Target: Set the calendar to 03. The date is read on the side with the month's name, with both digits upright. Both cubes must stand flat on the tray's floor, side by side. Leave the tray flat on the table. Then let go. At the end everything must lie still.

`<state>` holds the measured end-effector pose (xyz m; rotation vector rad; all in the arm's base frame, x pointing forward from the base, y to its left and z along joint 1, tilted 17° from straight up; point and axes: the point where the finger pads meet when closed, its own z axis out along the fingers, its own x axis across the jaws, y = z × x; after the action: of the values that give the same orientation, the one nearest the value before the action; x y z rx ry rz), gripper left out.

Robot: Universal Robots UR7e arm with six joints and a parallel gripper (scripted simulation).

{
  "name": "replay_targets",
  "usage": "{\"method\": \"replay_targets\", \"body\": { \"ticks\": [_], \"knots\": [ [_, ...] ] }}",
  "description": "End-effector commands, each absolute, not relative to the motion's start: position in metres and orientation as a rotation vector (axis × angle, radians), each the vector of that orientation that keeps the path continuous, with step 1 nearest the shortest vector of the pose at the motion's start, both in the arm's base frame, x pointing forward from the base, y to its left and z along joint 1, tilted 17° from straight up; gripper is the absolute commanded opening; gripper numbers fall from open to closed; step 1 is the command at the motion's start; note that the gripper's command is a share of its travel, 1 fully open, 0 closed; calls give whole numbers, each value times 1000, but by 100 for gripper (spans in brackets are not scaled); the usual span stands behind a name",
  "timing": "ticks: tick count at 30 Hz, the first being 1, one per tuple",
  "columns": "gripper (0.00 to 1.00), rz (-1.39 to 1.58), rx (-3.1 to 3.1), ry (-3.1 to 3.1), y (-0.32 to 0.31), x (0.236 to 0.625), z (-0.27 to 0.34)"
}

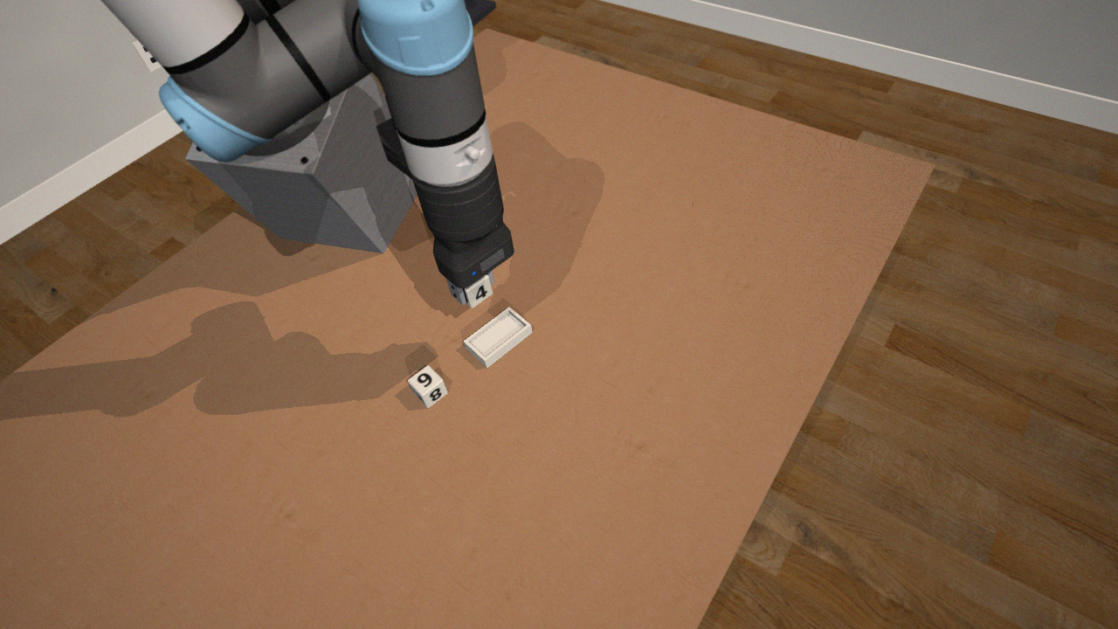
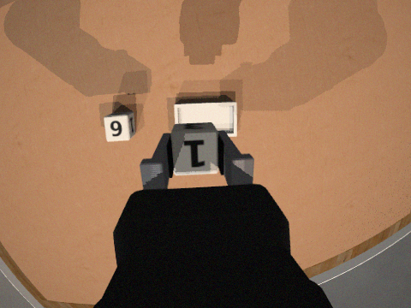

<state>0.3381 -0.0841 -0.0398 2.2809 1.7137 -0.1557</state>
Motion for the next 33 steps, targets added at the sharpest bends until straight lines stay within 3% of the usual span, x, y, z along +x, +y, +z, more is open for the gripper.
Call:
{"method": "replay_targets", "body": {
  "ticks": [1,33],
  "knots": [
    [60,-155,2277,1719,-84,338,-40],
    [60,-153,2278,1716,-101,344,-93]
  ]
}}
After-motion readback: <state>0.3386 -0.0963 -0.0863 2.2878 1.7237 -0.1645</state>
